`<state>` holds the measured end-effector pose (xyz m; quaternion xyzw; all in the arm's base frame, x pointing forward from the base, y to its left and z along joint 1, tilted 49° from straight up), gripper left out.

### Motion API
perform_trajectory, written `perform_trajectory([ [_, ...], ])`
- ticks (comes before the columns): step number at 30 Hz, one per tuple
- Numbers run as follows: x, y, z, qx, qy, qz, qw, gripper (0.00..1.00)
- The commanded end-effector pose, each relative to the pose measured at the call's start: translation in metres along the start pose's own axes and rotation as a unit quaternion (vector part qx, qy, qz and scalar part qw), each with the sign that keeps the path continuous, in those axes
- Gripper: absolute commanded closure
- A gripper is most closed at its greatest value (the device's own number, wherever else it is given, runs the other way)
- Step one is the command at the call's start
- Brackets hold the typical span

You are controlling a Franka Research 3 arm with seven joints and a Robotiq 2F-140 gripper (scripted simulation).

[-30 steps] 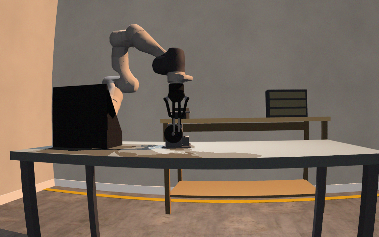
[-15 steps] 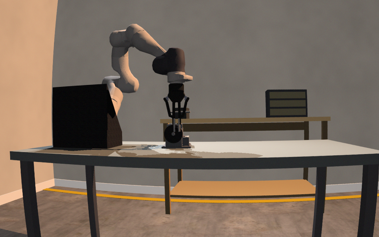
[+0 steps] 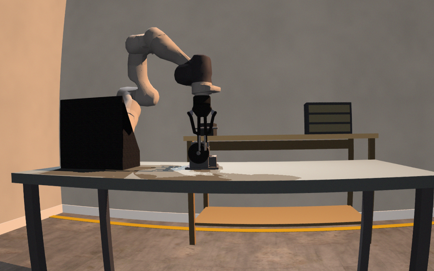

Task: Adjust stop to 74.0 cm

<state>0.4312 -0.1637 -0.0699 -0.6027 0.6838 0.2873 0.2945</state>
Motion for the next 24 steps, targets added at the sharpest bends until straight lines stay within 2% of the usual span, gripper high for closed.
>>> perform_trajectory([
  [1, 0.0003, 0.0018, 0.0004, 0.000, 0.000, 0.002, 1.000, 0.96],
  [24, 0.0014, 0.0092, -0.0029, 0.000, 0.000, 0.002, 1.000, 0.96],
])
Point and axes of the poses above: the point where the finger pads meet when closed, its own z axis out along the fingers, its own y axis across the jaws, x = y × z, the point moved 10 cm from there along -z, back along the fingers, and after that the axes turned 9 degrees about z, right-handed, at the moved point
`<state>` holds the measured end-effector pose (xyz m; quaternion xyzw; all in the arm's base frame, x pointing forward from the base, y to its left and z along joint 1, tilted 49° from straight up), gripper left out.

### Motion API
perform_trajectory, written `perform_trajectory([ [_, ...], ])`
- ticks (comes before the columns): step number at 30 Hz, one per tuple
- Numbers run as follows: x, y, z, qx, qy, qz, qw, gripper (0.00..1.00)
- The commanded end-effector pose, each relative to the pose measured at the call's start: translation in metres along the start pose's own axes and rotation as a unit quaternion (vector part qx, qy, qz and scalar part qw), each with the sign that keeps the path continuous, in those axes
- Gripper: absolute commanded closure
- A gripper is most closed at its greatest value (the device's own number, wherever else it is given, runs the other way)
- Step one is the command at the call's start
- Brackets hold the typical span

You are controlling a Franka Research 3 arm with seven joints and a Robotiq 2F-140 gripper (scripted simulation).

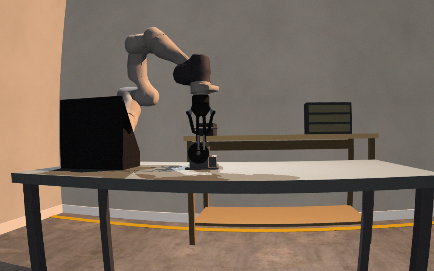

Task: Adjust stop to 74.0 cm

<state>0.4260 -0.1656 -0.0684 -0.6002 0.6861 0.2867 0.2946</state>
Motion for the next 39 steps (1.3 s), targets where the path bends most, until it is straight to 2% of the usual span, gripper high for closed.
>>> perform_trajectory([
  [1, 0.001, 0.005, 0.000, -0.002, 0.000, -0.001, 1.000, 0.96],
  [27, 0.004, 0.023, -0.001, -0.002, 0.000, -0.001, 1.000, 0.96],
  [39, 0.006, 0.036, 0.006, -0.002, 0.000, -0.001, 1.000, 0.96],
])
Point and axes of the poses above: the point where the finger pads meet when closed, its own z axis out along the fingers, its own y axis across the jaws, x = y × z, the point moved 10 cm from there along -z, back along the fingers, and after that the axes turned 9 degrees about z, right-handed, at the moved point
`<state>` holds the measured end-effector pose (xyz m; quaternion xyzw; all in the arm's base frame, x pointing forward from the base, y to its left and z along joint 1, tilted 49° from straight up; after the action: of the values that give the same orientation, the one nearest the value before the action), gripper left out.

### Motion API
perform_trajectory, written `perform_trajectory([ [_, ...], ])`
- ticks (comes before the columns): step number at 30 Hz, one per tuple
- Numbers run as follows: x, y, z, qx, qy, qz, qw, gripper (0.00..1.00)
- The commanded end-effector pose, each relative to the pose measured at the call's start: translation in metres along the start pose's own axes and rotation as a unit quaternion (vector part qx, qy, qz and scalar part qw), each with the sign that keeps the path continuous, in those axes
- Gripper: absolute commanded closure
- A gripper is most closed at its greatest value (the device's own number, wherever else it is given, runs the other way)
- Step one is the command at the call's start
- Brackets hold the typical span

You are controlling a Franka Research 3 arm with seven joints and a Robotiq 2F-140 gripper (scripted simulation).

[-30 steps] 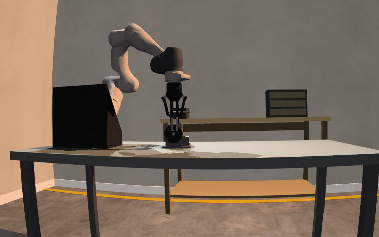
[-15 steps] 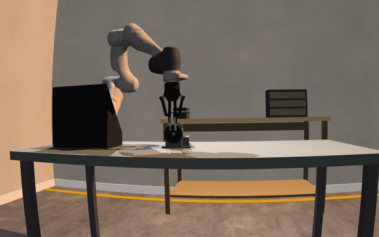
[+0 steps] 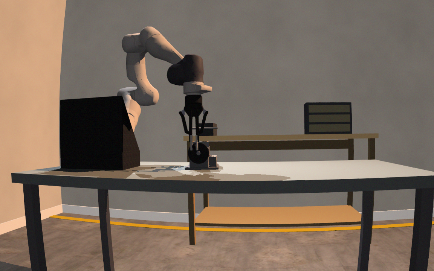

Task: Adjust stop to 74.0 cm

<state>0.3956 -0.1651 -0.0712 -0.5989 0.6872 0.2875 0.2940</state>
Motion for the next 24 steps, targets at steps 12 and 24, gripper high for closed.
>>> perform_trajectory([
  [12, 0.003, 0.017, 0.024, -0.002, 0.000, -0.003, 1.000, 0.96],
  [24, 0.002, 0.014, 0.046, -0.002, 0.000, -0.003, 1.000, 0.96],
])
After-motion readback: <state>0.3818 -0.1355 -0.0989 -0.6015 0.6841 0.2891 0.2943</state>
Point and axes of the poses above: the point where the finger pads meet when closed, its own z axis out along the fingers, its own y axis across the jaws, x = y × z, the point moved 10 cm from there along -z, back along the fingers, and after that the axes turned 9 degrees about z, right-handed, at the moved point
